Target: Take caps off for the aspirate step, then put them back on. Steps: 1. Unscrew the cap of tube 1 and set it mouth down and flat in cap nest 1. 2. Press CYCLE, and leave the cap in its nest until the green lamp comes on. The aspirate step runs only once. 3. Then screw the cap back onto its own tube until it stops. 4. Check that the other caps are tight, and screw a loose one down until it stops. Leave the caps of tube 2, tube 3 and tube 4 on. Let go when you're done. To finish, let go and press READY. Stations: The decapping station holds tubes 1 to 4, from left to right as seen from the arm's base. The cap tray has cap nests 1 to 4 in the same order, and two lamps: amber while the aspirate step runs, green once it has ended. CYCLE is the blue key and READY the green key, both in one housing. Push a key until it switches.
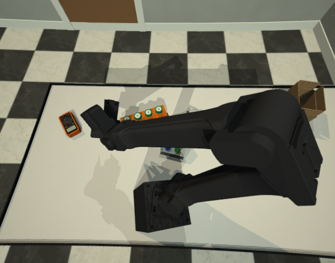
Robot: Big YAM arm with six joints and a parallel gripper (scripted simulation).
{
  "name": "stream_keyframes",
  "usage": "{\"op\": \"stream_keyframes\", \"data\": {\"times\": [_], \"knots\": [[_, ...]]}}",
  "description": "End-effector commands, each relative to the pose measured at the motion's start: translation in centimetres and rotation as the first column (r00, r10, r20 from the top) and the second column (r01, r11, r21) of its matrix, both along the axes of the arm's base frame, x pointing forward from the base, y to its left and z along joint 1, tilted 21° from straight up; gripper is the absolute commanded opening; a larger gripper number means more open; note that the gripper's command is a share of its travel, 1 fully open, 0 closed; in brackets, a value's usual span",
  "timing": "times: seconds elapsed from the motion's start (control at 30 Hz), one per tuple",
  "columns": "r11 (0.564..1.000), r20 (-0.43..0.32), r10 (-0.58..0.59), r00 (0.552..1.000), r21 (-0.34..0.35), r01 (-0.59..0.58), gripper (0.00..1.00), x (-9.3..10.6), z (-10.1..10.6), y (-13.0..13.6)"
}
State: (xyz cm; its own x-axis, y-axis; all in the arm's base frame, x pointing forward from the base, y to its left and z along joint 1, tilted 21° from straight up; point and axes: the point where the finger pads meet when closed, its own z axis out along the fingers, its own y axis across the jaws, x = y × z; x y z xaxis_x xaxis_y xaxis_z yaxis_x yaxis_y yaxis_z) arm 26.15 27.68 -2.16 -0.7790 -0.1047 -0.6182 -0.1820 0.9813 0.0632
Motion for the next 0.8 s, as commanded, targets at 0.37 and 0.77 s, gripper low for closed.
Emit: {"op": "stream_keyframes", "data": {"times": [0.37,0.77], "knots": [[0.992,-0.008,0.024,1.0,-0.123,-0.025,0.49,4.1,1.3,-0.4],[0.949,-0.089,0.057,0.994,-0.303,-0.081,0.49,7.5,1.6,-4.5]]}}
